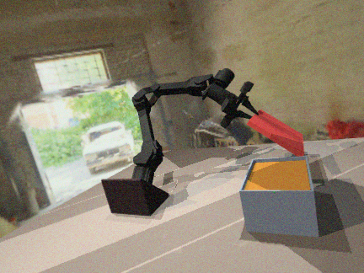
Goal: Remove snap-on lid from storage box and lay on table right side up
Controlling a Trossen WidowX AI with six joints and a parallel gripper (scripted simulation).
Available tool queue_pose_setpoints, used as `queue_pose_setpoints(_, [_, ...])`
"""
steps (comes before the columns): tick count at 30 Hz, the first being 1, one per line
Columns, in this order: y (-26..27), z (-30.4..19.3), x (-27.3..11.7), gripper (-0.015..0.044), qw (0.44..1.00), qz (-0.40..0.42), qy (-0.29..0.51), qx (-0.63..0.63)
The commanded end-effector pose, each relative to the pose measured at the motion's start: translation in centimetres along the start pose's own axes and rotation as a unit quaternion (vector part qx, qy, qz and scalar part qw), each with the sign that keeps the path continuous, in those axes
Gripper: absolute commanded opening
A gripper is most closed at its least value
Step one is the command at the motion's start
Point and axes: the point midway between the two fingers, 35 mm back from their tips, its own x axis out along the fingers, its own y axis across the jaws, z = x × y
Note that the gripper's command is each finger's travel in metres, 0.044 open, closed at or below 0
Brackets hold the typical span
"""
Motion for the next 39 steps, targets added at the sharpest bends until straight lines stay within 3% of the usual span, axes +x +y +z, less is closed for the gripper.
queue_pose_setpoints(1, [0.0, 0.0, 0.0, 0.0000, 1.000, 0.007, 0.000, 0.002])
queue_pose_setpoints(39, [-2.3, -0.1, 2.0, 0.0000, 1.000, 0.008, 0.001, 0.003])
